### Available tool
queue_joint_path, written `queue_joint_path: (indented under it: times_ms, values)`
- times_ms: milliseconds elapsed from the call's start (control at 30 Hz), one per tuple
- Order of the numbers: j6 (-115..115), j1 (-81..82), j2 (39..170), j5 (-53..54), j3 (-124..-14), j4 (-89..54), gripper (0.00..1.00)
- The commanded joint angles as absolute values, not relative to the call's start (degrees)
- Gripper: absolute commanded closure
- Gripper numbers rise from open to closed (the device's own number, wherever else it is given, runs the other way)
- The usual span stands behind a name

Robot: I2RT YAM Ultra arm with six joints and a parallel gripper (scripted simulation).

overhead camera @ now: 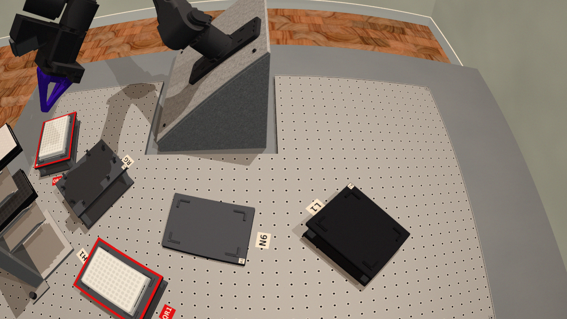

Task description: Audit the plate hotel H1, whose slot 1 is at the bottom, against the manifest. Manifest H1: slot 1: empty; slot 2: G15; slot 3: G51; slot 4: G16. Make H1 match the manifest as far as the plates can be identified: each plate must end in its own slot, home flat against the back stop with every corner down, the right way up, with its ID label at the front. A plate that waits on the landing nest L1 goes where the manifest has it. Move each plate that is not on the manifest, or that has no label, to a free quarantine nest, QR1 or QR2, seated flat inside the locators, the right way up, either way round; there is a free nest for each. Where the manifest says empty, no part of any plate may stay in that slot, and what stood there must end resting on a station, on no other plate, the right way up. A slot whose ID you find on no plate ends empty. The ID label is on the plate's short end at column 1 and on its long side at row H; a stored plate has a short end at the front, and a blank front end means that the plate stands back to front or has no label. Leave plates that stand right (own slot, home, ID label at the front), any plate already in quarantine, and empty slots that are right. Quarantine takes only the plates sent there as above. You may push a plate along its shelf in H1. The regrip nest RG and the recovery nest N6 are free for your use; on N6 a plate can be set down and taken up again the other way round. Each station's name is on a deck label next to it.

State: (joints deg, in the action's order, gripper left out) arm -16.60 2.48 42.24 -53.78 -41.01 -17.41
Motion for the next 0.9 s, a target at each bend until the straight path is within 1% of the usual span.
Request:
queue_joint_path:
  times_ms: [0,867]
  values:
    - [-16.8,2.4,42.5,-53.3,-41.4,-17.0,1.00]
    - [-18.0,-0.1,45.6,-50.9,-43.4,-14.9,1.00]
